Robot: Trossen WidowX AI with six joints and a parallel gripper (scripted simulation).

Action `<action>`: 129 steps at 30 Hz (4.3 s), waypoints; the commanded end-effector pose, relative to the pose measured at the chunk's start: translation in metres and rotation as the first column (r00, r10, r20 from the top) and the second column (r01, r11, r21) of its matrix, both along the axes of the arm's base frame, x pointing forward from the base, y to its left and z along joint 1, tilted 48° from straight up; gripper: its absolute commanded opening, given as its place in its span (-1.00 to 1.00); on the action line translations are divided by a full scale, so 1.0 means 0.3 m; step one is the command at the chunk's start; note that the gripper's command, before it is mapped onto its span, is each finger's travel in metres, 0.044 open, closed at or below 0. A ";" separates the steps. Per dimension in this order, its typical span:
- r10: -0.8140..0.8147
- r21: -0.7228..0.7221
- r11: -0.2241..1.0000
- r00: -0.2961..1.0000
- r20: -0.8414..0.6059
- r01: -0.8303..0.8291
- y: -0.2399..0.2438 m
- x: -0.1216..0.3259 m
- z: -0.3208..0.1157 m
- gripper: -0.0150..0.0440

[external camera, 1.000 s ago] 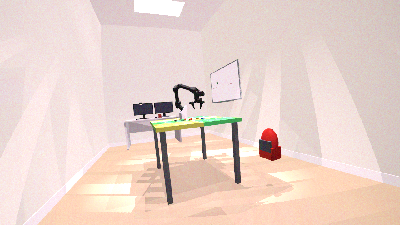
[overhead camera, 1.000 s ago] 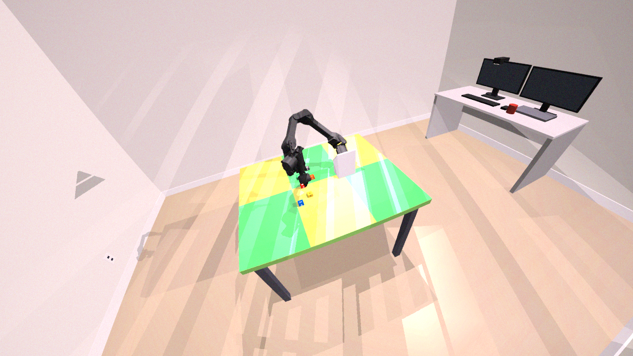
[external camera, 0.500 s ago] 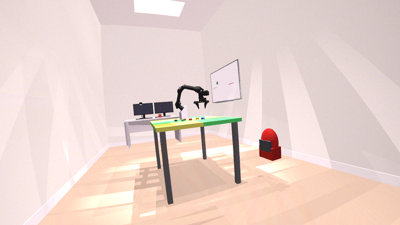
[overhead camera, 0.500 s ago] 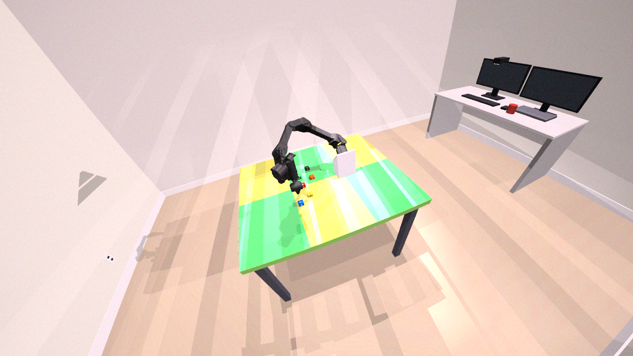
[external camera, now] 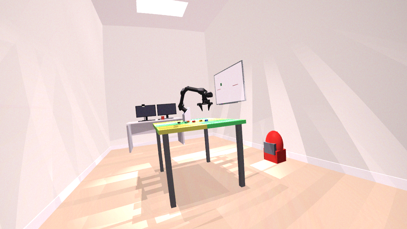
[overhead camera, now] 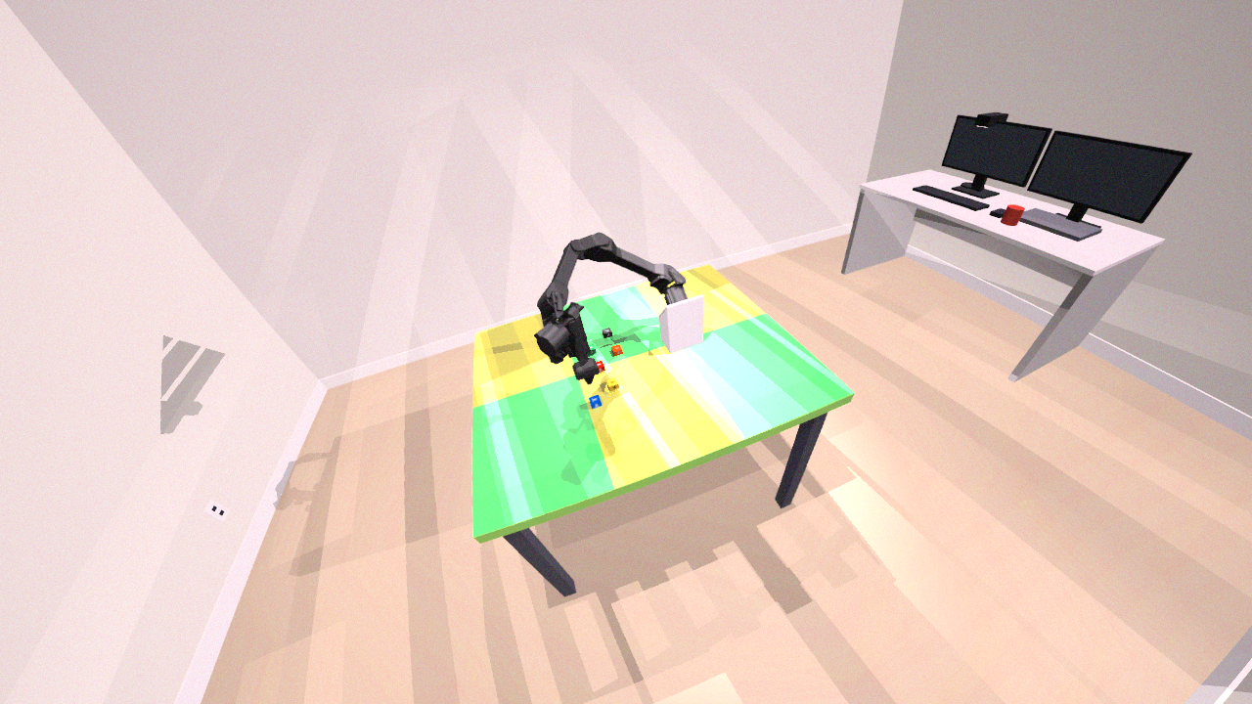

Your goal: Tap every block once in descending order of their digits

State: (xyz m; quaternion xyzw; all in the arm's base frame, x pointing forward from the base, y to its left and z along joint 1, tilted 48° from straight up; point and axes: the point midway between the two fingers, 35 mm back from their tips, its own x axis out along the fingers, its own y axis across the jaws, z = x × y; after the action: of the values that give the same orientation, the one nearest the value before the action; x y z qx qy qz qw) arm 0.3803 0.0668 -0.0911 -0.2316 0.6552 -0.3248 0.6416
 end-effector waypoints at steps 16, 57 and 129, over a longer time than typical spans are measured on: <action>-0.003 -0.018 1.000 1.000 -0.007 0.003 -0.535 -0.222 0.580 0.86; -0.003 -0.005 1.000 1.000 0.002 0.003 -0.002 0.001 -0.002 0.86; -0.003 -0.006 1.000 1.000 0.003 0.003 -0.123 -0.005 -0.129 -0.42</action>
State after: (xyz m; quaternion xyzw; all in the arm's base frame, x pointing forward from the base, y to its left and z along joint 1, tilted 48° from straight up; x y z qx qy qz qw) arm 0.3713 0.0107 -0.1481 -0.2396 0.6575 -0.3289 0.6342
